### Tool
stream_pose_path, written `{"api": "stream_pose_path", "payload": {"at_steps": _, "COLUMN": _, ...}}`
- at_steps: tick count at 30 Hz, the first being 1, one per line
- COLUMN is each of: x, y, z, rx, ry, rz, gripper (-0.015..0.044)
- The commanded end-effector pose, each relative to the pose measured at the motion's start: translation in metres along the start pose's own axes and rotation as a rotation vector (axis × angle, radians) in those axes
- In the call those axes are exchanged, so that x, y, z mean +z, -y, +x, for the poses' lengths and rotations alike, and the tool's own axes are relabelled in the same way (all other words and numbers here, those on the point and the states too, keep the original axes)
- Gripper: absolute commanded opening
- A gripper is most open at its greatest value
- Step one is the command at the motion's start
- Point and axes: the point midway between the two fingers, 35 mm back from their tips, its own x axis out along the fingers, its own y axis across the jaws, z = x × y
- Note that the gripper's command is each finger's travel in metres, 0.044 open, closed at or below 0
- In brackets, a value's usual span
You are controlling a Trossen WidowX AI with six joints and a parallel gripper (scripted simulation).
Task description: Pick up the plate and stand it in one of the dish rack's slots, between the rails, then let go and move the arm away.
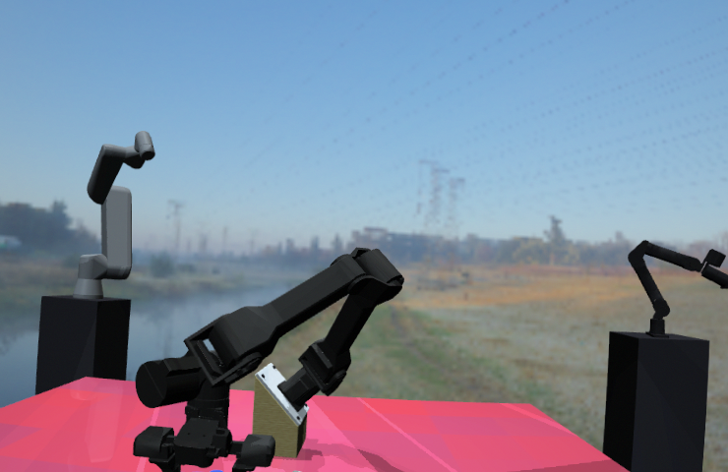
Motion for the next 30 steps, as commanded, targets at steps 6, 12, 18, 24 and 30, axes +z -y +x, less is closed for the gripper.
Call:
{"api": "stream_pose_path", "payload": {"at_steps": 6, "x": 0.0, "y": 0.0, "z": 0.0, "rx": 0.004, "ry": 0.002, "rz": 0.006, "gripper": 0.0257}}
{"api": "stream_pose_path", "payload": {"at_steps": 12, "x": 0.006, "y": 0.004, "z": -0.026, "rx": -0.003, "ry": 0.003, "rz": 0.007, "gripper": 0.01}}
{"api": "stream_pose_path", "payload": {"at_steps": 18, "x": 0.011, "y": 0.007, "z": -0.056, "rx": -0.009, "ry": 0.004, "rz": 0.008, "gripper": 0.0}}
{"api": "stream_pose_path", "payload": {"at_steps": 24, "x": 0.013, "y": 0.009, "z": -0.087, "rx": -0.012, "ry": 0.004, "rz": 0.009, "gripper": 0.0}}
{"api": "stream_pose_path", "payload": {"at_steps": 30, "x": 0.014, "y": 0.01, "z": -0.114, "rx": -0.011, "ry": 0.003, "rz": 0.009, "gripper": 0.0}}
